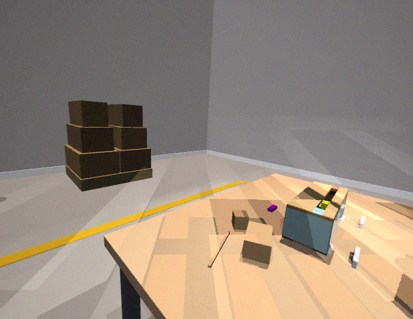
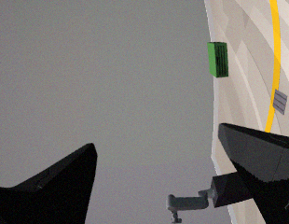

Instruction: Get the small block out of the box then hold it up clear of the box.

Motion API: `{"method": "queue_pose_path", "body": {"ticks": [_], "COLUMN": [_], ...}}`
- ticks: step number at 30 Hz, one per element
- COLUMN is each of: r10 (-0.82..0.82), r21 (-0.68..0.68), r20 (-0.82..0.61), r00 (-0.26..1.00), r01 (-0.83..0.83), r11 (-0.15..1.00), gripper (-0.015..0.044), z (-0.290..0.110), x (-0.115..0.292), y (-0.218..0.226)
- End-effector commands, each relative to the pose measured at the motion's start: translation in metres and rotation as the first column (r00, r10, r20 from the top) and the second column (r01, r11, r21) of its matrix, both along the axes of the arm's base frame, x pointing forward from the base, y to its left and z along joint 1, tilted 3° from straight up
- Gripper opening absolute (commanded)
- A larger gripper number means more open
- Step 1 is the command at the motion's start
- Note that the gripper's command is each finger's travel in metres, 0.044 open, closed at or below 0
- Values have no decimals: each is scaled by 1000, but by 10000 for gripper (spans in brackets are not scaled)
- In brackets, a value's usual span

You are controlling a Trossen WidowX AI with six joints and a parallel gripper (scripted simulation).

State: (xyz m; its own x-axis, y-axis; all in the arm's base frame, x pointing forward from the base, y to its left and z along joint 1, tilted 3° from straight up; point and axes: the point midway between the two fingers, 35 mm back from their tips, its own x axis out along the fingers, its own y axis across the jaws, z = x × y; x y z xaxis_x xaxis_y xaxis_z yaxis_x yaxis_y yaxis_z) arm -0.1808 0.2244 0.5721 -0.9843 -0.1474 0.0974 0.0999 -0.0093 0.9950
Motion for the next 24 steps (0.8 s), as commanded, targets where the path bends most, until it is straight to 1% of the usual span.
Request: {"method": "queue_pose_path", "body": {"ticks": [1, 3, 7, 12, 18, 24], "r10": [3, 29, 126, 257, 454, 655], "r21": [4, 37, 139, 271, 469, 628], "r20": [-4, -39, -137, -234, -320, -334], "r00": [1000, 999, 982, 938, 832, 677], "r01": [-3, -28, -107, -191, -278, -358], "r11": [1000, 999, 984, 944, 839, 691], "gripper": [400, 400, 400, 400, 400, 400], "z": [1, 12, 38, 59, 69, 60], "x": [0, -1, 2, 16, 51, 97], "y": [-2, -22, -83, -155, -253, -338]}}
